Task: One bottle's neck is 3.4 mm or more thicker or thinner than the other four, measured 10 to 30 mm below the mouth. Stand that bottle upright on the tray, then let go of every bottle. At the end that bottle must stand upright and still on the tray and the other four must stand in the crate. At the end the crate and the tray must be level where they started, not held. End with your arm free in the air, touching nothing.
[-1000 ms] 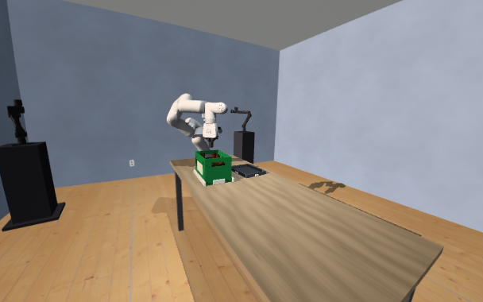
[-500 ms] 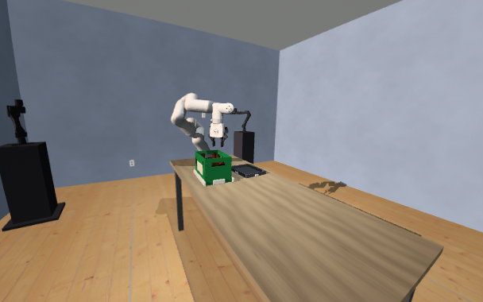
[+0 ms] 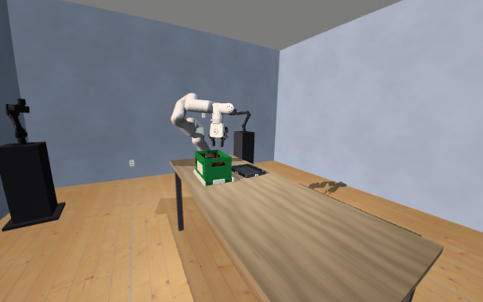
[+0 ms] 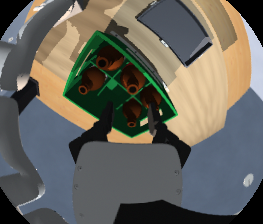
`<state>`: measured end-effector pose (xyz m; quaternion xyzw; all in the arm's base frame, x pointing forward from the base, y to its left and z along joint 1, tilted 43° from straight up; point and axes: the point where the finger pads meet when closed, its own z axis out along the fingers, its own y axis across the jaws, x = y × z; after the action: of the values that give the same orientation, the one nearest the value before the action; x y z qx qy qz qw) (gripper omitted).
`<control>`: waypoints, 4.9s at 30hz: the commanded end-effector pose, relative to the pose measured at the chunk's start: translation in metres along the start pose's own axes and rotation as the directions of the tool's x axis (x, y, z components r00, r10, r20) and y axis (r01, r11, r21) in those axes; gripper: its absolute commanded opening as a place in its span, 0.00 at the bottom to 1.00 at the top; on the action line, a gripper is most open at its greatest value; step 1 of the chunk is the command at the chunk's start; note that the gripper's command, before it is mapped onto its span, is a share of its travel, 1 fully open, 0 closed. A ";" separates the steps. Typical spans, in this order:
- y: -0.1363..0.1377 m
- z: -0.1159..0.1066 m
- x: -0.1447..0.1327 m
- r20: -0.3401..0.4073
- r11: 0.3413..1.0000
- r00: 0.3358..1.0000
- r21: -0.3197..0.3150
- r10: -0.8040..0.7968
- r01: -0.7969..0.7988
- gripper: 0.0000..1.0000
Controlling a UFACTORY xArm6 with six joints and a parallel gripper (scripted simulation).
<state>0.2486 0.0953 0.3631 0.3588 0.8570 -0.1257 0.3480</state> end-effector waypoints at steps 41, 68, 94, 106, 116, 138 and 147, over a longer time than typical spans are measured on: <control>0.001 0.020 0.000 0.000 1.000 1.000 -0.002 0.001 -0.001 0.65; 0.002 0.042 -0.001 0.000 1.000 1.000 -0.002 0.001 -0.001 0.65; 0.002 0.043 -0.001 0.000 1.000 1.000 -0.002 0.001 -0.001 0.65; 0.002 0.046 -0.001 0.000 1.000 1.000 -0.002 0.001 -0.001 0.65; 0.002 0.054 -0.001 0.000 1.000 1.000 -0.002 0.001 -0.001 0.65; 0.002 0.077 -0.001 0.000 1.000 1.000 -0.002 0.001 -0.001 0.65; 0.002 0.082 -0.001 0.000 1.000 1.000 -0.002 0.001 -0.001 0.65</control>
<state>0.2915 0.0581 0.3037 0.3586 0.8571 -0.1256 0.3478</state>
